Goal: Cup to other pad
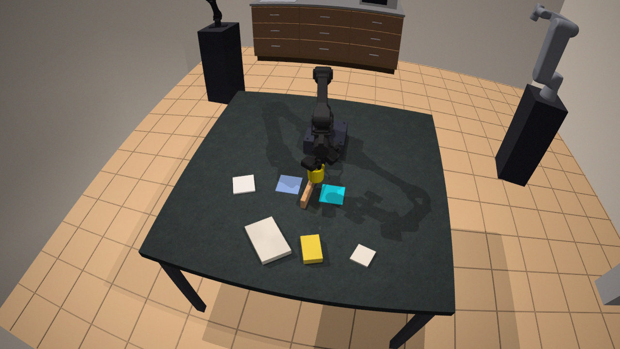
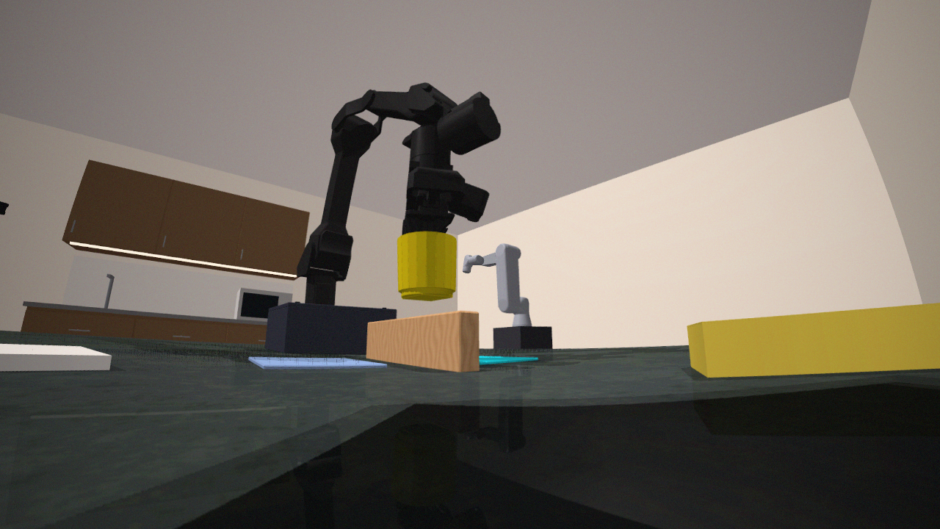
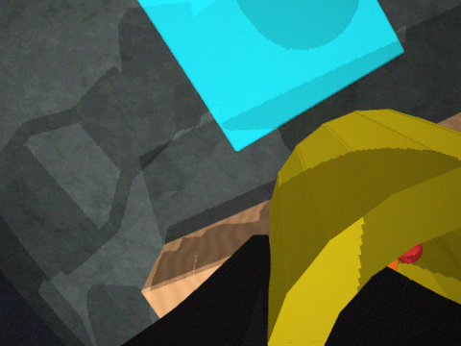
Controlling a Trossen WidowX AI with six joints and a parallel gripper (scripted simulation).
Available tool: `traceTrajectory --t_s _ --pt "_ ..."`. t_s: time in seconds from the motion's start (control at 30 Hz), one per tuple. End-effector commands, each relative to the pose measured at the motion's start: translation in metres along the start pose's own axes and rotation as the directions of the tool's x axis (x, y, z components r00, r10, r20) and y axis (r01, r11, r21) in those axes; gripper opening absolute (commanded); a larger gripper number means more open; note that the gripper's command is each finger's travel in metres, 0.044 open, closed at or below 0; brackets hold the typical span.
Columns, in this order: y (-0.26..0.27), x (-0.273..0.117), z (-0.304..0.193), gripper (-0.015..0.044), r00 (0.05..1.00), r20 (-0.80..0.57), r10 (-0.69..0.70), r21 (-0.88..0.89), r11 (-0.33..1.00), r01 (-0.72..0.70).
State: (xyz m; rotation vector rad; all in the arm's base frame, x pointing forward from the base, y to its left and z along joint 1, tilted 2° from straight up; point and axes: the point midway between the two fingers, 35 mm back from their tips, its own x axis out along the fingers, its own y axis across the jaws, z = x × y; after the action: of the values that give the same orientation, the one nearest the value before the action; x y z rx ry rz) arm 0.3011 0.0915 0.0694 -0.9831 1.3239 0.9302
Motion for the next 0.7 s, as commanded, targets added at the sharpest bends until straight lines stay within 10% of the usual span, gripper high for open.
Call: traceTrajectory --t_s 0.0,0.67 --pt "0.002 -0.002 0.009 0.0 1.0 0.0 -0.007 0.005 1.0 0.007" --pt "0.021 -0.004 0.052 0.0 1.0 0.004 -0.005 0.005 1.0 0.005"
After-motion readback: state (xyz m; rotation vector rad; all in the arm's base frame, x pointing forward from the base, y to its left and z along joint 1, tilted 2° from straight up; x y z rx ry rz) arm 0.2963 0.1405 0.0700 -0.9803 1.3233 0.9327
